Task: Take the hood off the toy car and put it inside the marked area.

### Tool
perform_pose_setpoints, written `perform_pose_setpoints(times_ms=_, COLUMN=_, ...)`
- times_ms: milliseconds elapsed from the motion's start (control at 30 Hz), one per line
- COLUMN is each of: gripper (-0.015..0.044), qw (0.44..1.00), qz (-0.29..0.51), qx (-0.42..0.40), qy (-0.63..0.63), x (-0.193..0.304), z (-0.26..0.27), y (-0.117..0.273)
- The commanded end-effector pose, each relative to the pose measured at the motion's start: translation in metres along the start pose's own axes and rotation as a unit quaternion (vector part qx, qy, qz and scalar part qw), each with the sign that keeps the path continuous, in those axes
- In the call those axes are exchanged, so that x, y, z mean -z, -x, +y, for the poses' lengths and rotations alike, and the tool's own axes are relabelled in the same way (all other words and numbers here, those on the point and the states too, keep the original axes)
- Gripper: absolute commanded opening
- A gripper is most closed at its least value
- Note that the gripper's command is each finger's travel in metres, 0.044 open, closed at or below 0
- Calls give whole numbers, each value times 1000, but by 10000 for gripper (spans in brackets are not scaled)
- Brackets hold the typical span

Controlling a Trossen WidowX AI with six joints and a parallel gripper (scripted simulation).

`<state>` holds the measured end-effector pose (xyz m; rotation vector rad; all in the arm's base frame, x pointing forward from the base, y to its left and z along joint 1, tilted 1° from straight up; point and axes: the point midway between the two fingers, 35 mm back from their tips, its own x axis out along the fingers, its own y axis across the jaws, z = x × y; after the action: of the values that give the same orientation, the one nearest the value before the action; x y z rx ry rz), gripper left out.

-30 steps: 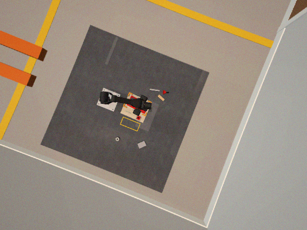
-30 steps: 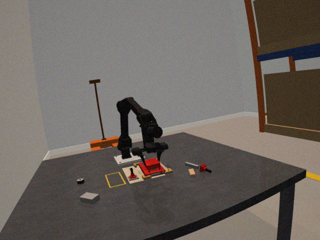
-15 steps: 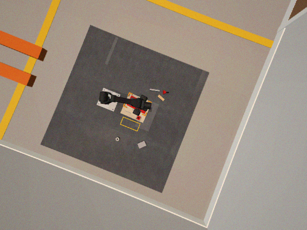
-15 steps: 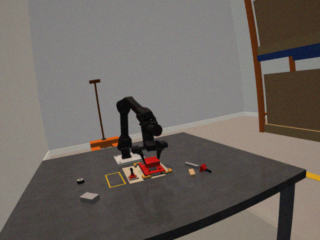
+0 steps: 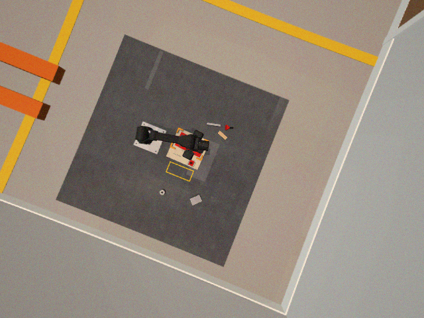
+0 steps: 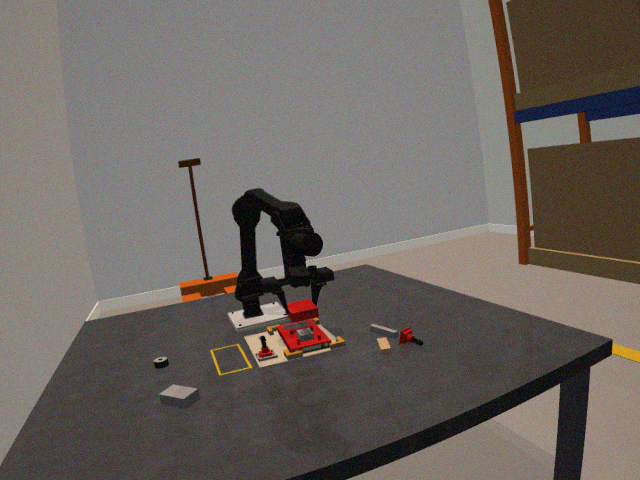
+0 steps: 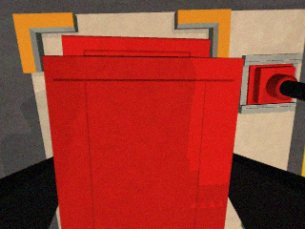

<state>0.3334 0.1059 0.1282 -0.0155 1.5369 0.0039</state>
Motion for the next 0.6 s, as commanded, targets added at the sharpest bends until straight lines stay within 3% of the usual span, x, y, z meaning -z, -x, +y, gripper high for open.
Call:
perform_pose_setpoints(times_ms=0, gripper=0, qw=1000, qz=0, qx=0, qy=0, x=0, z=0, y=0)
perform_pose_setpoints(times_ms=567, gripper=0, qw=1000, qz=-3, qx=0, qy=-21, x=-6, z=-54, y=3)
